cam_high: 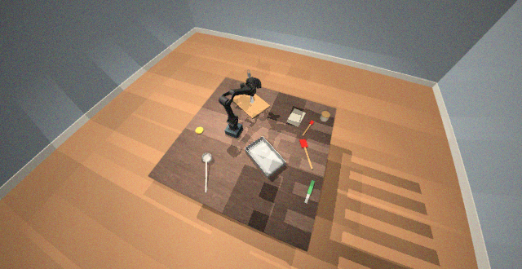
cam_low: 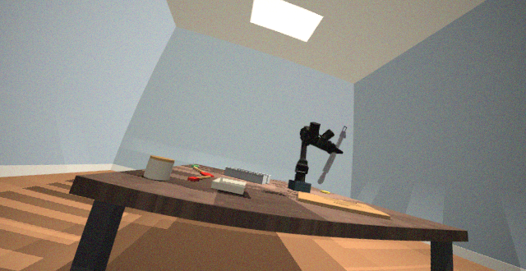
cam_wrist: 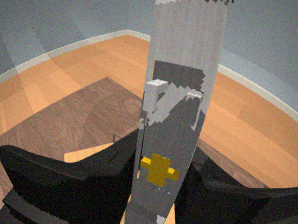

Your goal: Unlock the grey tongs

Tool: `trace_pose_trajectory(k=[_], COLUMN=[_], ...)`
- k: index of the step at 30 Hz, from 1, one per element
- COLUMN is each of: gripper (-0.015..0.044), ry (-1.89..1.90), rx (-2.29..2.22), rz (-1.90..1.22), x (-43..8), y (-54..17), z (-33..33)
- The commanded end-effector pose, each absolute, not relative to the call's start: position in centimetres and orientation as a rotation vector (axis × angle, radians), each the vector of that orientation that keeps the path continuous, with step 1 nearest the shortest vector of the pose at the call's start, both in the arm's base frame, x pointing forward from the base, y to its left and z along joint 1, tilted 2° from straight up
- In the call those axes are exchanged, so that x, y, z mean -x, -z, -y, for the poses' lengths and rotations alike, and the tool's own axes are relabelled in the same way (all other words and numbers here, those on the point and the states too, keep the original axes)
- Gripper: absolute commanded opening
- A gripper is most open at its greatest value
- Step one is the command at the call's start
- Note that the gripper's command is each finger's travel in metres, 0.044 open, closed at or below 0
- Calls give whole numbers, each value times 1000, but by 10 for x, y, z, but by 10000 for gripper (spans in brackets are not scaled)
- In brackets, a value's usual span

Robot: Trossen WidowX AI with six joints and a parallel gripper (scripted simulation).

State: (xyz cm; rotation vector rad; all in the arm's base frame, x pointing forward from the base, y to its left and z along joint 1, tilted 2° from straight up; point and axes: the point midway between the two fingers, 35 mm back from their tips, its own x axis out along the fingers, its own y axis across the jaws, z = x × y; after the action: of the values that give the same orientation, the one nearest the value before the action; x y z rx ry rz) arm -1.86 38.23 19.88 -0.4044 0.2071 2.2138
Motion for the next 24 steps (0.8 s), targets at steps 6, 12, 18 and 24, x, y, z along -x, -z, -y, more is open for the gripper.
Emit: trace_pose_trajectory(k=[6,12,18,24], gripper=[-150,-150,-150,-150], ry=[-2218,-2218,-2218,-2202], rx=[399,399,399,433], rz=[-205,-205,-205,-248], x=[19,19,19,20], y=[-200,-200,-200,-194], z=[-382,-382,-382,-388])
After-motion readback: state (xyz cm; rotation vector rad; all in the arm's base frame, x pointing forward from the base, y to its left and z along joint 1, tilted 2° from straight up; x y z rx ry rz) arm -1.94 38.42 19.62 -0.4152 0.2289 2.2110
